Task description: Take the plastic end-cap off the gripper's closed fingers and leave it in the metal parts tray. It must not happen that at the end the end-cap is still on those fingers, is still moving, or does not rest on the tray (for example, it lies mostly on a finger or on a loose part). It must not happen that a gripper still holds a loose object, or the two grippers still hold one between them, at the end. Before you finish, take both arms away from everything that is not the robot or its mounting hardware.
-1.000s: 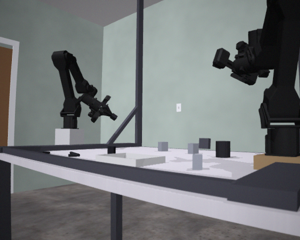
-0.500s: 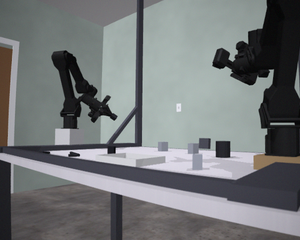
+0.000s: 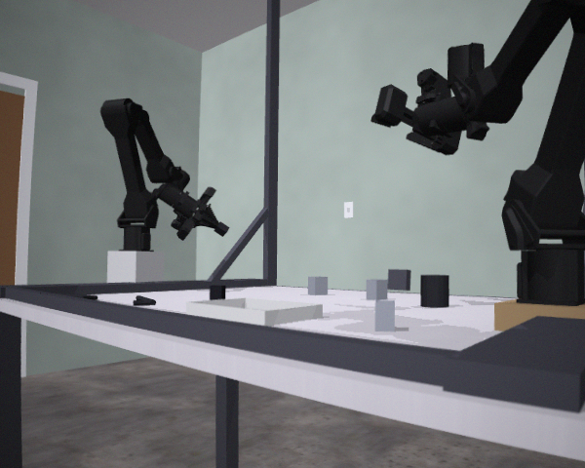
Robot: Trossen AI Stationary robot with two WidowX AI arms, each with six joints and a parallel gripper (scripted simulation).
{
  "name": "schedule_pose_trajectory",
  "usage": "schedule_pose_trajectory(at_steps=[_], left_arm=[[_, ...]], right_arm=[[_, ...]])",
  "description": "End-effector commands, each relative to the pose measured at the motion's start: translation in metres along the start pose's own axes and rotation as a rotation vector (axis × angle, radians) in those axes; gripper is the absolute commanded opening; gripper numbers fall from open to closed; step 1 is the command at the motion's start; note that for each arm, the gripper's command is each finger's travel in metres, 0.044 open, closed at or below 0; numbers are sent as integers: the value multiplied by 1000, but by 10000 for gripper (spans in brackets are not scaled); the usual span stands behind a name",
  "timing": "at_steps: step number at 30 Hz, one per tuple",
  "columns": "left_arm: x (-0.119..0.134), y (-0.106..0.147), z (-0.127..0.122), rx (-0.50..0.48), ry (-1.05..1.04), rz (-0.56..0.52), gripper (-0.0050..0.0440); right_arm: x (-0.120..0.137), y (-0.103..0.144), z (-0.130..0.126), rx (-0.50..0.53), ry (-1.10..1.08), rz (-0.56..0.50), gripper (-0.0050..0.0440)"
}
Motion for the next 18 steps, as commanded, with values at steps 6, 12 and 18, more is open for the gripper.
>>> schedule_pose_trajectory(at_steps=[6, 12, 18], left_arm=[[-2, -2, 48, -80, 72, 10, 440], [3, 3, 83, -145, 120, 41, 440], [7, 9, 105, -189, 154, 62, 440]], right_arm=[[0, 1, -3, 7, -8, -3, 0], [0, 1, -3, 7, -8, -3, 0], [0, 1, -3, 7, -8, -3, 0]])
Point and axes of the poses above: on each arm, the point midway between the two fingers, 35 mm back from their tips, its own y axis back along the fingers, its own z axis across the jaws, x = y × z, the point moved 9 cm from there along y, back along the fingers, and after that the axes turned 8 degrees about -y, right-handed, at the moved point
